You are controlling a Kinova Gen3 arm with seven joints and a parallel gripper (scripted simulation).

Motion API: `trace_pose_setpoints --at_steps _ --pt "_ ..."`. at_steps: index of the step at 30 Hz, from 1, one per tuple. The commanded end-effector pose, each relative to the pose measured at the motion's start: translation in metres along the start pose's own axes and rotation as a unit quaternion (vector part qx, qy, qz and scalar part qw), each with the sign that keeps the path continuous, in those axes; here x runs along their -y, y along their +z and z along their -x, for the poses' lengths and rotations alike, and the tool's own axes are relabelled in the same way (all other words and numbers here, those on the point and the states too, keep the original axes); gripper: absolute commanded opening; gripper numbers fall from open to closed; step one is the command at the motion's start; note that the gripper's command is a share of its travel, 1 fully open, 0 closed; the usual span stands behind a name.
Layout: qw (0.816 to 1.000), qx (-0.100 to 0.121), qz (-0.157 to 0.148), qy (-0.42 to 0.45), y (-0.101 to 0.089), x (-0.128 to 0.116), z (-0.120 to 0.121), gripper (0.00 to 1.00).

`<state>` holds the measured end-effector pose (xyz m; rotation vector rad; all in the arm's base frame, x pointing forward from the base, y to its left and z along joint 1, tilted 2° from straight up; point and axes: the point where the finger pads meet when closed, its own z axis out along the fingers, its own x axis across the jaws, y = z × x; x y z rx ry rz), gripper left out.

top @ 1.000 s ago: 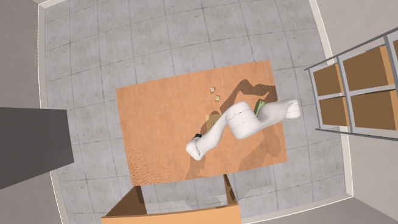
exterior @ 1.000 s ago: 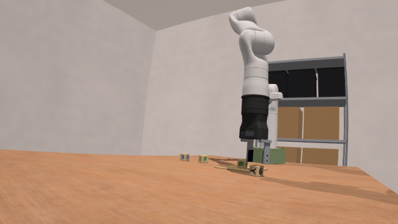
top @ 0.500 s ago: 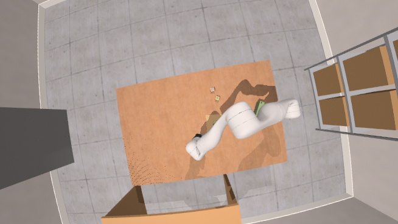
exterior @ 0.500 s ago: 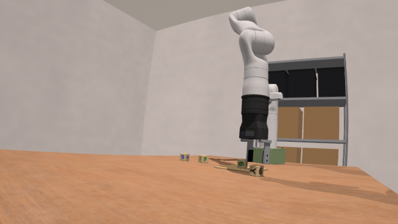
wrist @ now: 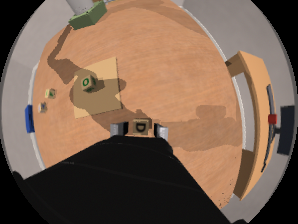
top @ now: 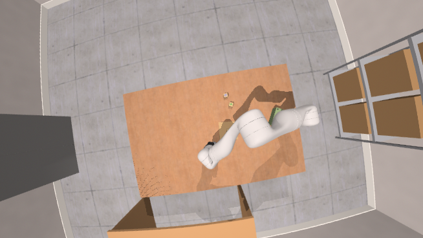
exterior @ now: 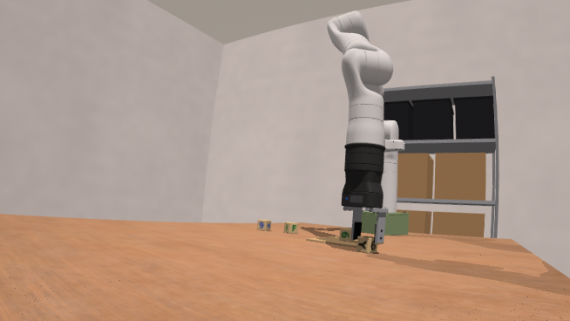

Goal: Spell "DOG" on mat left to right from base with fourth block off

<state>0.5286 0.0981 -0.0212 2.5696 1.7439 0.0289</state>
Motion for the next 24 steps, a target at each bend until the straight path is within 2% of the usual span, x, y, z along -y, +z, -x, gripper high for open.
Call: trace_pose_setpoints --at_steps 1,10,24 --pt "1.0 0.0 -0.002 -0.001 0.004 0.001 0.0 1.0" --pt "1.0 0.0 -0.002 -0.001 0.02 0.001 0.0 1.0" --pt "1.0 0.0 -0.002 -0.001 0.021 0.001 0.0 1.0"
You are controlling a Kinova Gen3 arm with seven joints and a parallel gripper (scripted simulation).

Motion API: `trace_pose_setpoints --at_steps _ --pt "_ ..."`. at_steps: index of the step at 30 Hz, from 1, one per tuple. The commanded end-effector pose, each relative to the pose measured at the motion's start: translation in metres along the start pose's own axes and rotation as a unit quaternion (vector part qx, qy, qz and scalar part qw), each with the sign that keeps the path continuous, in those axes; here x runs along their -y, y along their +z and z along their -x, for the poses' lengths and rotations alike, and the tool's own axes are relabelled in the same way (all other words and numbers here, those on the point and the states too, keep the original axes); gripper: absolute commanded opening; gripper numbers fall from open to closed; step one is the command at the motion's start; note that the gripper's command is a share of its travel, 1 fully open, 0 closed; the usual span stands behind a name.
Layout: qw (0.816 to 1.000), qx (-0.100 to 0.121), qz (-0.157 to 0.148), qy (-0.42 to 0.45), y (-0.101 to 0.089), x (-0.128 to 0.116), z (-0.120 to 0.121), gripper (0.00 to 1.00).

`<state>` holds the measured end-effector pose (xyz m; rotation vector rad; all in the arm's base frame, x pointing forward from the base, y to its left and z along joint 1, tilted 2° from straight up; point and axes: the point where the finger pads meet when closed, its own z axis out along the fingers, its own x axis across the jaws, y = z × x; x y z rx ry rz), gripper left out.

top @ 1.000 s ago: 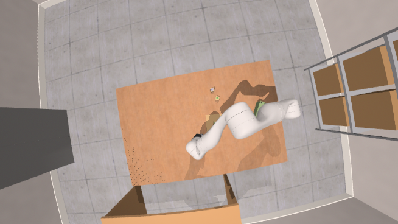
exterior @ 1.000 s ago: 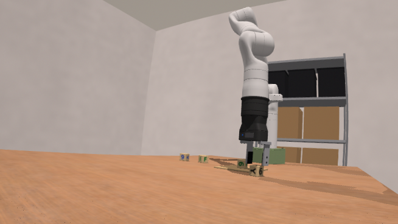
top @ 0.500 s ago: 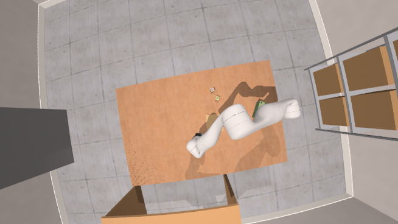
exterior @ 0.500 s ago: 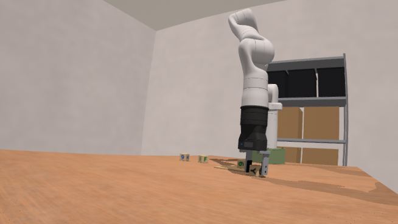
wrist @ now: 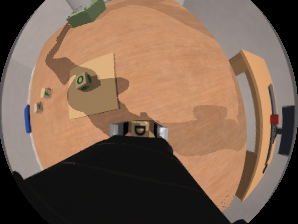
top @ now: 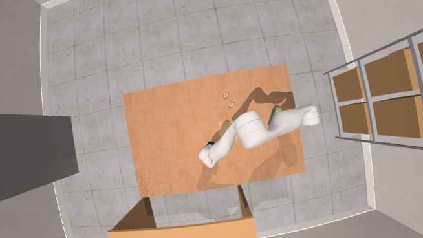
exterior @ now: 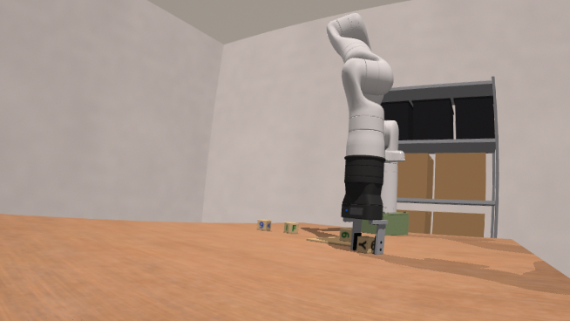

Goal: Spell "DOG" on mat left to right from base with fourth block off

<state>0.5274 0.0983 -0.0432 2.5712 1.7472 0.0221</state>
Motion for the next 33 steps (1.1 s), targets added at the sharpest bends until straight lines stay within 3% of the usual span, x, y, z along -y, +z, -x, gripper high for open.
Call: trace_pose_setpoints --at_steps 1,27,28,33 --pt "1.0 -0.001 0.001 0.0 -0.001 -0.0006 -0.0005 1.0" --pt "1.0 -0.001 0.001 0.0 -0.001 -0.0006 -0.0005 1.0" --pt "1.0 -0.001 0.001 0.0 -0.001 -0.0006 -0.0005 0.87" --pt "1.0 -0.001 0.001 0.0 -0.001 -0.0006 -0.0005 0.87"
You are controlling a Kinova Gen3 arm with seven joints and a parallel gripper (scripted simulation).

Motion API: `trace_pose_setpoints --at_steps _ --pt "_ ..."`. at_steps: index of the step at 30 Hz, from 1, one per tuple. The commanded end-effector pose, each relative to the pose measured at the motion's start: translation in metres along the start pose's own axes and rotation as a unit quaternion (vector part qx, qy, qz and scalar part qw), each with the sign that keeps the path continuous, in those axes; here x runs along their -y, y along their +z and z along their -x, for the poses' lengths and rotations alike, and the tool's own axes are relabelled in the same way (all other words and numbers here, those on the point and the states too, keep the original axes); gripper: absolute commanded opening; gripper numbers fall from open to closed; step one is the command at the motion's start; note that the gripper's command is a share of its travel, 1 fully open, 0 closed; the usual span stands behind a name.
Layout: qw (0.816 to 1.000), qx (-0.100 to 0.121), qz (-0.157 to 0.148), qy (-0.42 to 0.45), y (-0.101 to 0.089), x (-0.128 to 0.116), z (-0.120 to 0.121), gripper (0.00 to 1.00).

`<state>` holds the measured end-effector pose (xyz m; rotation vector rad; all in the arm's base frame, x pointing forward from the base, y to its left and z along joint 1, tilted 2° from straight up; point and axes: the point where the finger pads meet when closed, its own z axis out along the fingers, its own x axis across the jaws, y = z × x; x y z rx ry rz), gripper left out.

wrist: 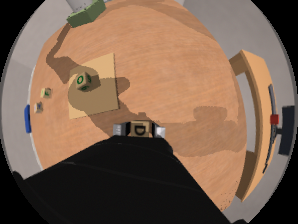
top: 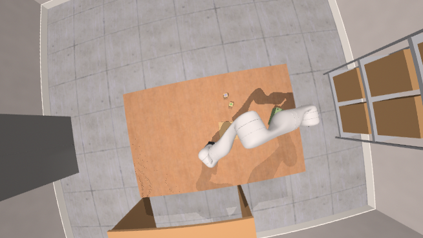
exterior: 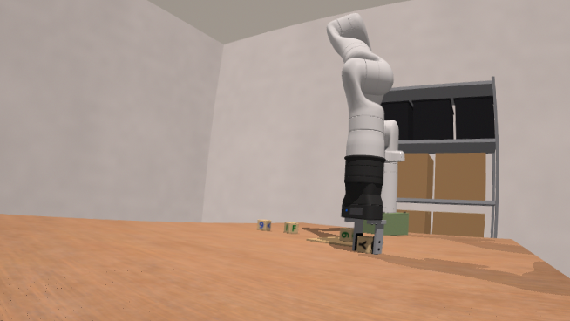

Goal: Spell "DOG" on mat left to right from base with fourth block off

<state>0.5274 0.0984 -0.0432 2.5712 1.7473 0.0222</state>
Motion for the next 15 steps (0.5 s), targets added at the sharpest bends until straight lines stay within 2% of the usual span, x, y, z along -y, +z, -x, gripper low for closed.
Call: trace_pose_setpoints --at_steps 1,11,12,15 --pt "1.0 0.0 0.001 0.0 -0.001 -0.0007 -0.0004 0.87" --pt "1.0 0.0 0.001 0.0 -0.001 -0.0007 -0.0004 0.87" --pt "1.0 0.0 0.001 0.0 -0.001 -0.0007 -0.0004 0.57" --pt "1.0 0.0 0.001 0.0 -0.001 -0.0007 -0.0004 0.57"
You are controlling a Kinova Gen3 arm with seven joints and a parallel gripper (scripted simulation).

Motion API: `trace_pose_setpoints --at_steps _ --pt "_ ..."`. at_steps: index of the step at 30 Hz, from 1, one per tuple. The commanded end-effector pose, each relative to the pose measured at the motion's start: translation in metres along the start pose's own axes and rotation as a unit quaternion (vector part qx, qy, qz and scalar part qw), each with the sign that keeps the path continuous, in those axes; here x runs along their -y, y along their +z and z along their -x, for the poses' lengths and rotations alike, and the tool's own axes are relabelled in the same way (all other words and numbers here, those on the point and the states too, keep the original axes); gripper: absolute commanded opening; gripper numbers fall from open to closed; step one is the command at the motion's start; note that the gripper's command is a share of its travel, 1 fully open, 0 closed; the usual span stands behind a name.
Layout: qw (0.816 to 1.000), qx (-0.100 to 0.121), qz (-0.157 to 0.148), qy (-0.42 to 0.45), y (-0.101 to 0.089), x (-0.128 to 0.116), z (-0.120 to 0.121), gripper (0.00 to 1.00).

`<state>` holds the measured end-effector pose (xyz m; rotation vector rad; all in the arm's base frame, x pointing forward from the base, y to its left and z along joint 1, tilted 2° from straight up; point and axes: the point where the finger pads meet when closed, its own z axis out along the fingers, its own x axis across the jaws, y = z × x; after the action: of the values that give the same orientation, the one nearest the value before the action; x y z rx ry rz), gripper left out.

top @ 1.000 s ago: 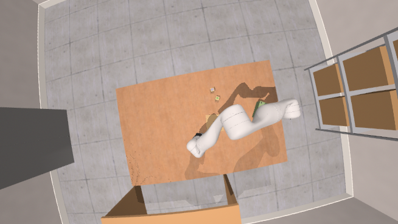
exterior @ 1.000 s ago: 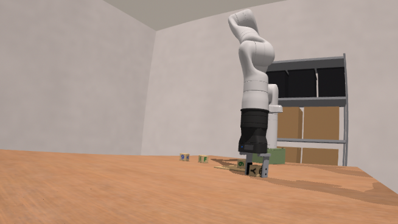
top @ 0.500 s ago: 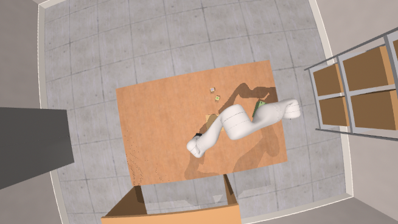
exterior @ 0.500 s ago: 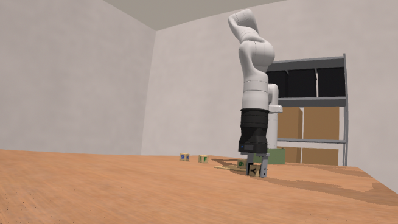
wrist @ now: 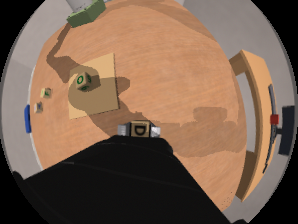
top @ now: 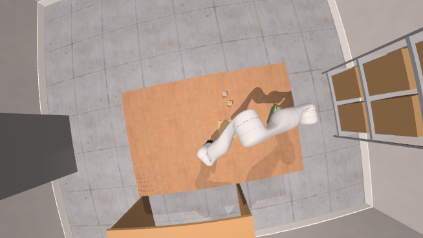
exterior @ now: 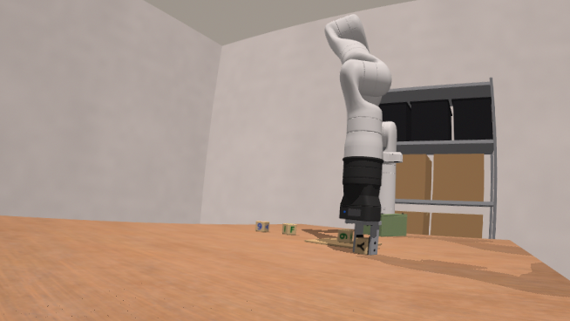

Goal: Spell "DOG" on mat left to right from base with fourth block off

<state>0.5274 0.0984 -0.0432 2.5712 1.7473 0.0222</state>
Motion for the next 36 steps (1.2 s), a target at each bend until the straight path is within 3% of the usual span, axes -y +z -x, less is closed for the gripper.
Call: trace_pose_setpoints --at_steps 1,31,36 --pt "1.0 0.0 0.001 0.0 -0.001 -0.001 0.0 0.57" --pt "1.0 0.0 0.001 0.0 -0.001 -0.001 0.0 0.57" --pt "1.0 0.0 0.001 0.0 -0.012 -0.001 0.0 0.57"
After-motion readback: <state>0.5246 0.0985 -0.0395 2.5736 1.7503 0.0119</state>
